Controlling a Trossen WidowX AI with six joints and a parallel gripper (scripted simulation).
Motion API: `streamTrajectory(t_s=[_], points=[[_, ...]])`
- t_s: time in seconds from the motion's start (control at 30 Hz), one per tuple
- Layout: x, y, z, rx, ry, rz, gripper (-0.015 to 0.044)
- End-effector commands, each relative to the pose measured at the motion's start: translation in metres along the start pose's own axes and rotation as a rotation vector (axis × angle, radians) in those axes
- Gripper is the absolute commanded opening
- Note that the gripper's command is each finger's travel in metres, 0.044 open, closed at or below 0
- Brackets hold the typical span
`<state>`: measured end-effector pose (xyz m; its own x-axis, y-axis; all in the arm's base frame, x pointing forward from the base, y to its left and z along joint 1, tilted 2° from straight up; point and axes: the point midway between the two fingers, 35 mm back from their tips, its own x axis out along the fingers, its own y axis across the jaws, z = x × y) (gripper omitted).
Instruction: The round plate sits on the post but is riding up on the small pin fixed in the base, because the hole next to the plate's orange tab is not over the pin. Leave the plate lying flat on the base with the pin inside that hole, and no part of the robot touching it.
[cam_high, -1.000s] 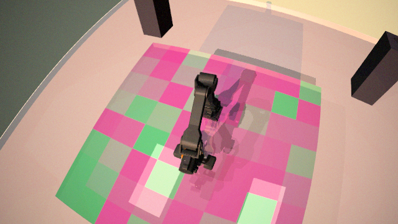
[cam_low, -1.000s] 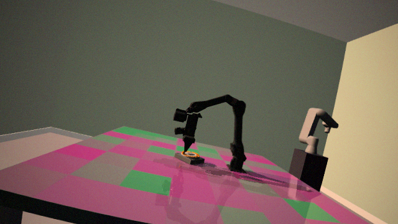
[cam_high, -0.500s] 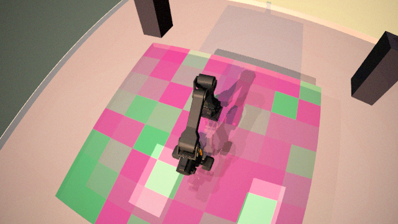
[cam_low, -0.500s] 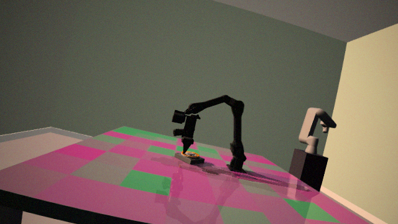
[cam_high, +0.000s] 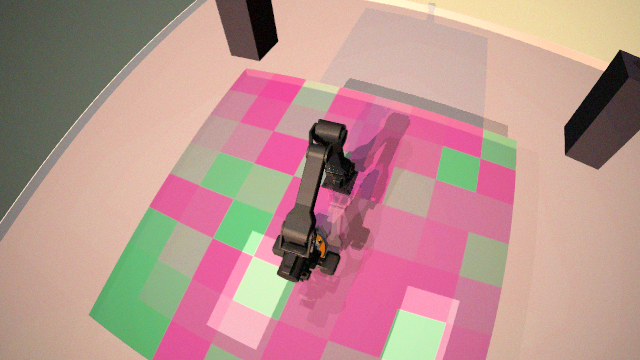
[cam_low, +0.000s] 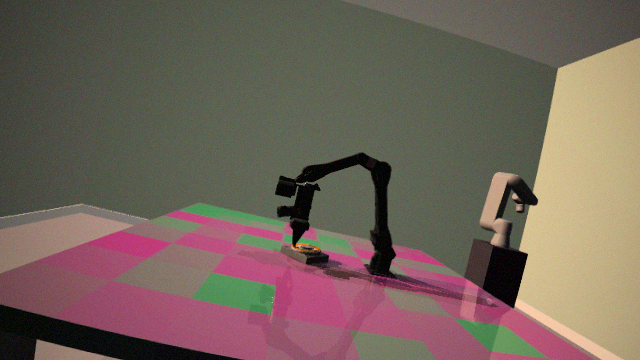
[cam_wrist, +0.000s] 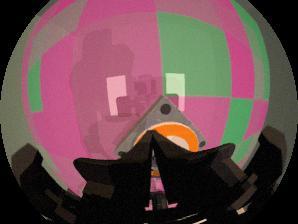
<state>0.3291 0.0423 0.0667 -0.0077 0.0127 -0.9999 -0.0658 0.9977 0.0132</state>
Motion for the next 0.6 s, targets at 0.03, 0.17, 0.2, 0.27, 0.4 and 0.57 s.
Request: streamTrajectory(t_s=[0.03,0.17,0.2,0.27,0.4,0.57], points=[[0.001,-0.008,0.002,0.003,-0.001,-0.011,0.0000],[0.000,-0.010,0.003,0.003,-0.001,-0.011,0.0000],[0.000,-0.011,0.003,0.003,-0.001,-0.011,0.0000],[0.000,-0.012,0.004,0.003,-0.001,-0.011,0.0000],[0.000,-0.015,0.004,0.003,-0.001,-0.012,0.0000],[0.000,-0.017,0.004,0.003,-0.001,-0.012,0.0000]])
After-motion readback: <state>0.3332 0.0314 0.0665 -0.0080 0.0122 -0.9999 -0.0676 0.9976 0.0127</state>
